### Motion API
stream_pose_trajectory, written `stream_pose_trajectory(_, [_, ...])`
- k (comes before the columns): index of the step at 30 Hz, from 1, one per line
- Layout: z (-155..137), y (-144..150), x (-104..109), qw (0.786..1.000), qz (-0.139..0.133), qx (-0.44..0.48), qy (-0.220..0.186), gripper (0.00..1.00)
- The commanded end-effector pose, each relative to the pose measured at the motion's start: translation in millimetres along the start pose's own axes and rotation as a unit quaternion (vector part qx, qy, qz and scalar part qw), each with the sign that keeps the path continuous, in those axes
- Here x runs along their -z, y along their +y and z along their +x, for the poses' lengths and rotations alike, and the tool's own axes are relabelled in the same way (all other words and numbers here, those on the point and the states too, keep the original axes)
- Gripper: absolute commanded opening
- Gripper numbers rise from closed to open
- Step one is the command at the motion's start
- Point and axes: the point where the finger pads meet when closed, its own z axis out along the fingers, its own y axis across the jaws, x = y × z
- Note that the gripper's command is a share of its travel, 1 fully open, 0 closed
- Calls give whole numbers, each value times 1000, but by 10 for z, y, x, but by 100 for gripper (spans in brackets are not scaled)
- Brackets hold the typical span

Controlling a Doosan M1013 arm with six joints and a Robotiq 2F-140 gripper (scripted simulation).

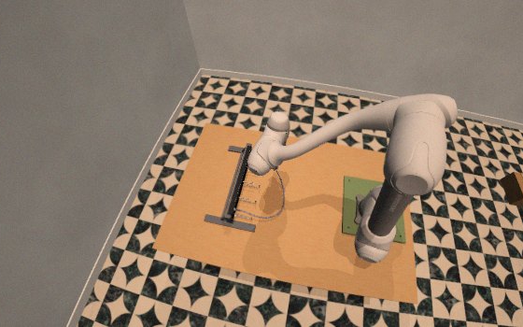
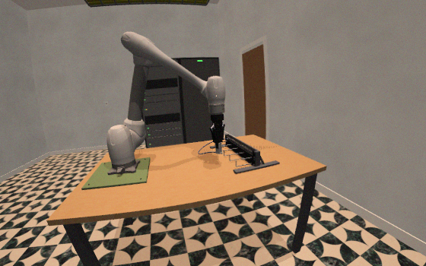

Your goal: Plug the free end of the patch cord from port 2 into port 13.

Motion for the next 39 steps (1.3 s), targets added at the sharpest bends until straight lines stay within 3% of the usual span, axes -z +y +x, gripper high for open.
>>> stream_pose_trajectory(1, [40,210,43,997,-1,73,2,0])
stream_pose_trajectory(9, [93,469,96,987,-1,162,2,0])
stream_pose_trajectory(20, [178,883,180,954,0,300,1,0])
stream_pose_trajectory(39, [246,1224,249,912,0,409,1,0])
